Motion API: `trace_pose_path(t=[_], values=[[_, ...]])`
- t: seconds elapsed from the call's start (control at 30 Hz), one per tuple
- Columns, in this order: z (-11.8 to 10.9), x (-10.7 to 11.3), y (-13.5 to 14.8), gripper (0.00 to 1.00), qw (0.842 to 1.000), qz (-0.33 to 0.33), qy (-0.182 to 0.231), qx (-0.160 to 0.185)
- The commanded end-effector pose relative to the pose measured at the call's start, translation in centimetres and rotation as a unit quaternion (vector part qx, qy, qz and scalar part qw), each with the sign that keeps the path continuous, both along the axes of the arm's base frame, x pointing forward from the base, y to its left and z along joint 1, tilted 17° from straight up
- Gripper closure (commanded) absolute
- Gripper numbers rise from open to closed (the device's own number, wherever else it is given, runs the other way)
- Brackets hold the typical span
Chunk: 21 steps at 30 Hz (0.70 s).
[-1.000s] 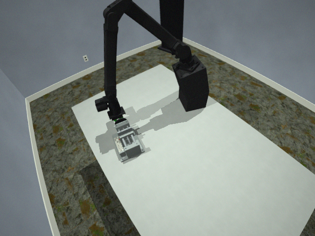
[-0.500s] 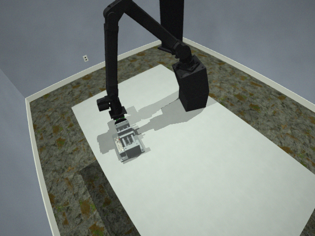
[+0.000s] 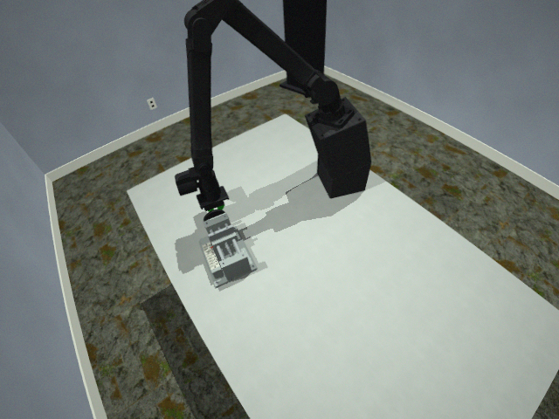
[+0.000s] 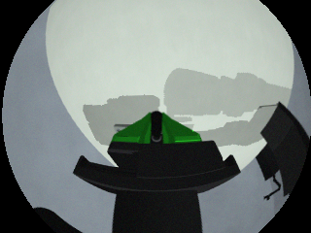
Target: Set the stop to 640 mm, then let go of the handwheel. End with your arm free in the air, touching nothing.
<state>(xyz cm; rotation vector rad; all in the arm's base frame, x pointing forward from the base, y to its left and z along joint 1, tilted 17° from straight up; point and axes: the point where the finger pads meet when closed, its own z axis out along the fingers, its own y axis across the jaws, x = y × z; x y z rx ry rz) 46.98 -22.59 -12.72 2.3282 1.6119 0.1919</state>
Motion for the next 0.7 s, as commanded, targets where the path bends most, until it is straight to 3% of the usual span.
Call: trace_pose_path(t=[0.0, 0.03, 0.23, 0.3, 0.33, 0.4, 0.5, 0.67], values=[[-0.9, -2.7, 0.3, 0.94, 1.000, -0.005, 0.025, 0.009], [0.5, -2.2, 0.0, 0.94, 1.000, -0.005, 0.013, 0.003], [1.9, -3.2, 0.5, 0.94, 1.000, -0.006, 0.013, 0.003], [1.9, -3.2, 0.5, 0.94, 1.000, -0.006, 0.013, 0.003], [0.2, -4.3, 1.0, 0.94, 0.999, -0.006, 0.031, 0.012], [2.0, -3.7, 0.7, 0.94, 1.000, -0.006, 0.015, 0.005], [1.3, -4.1, 0.9, 0.94, 1.000, -0.006, 0.023, 0.008], [3.5, -3.3, 0.7, 0.94, 1.000, -0.009, 0.012, 0.004]])
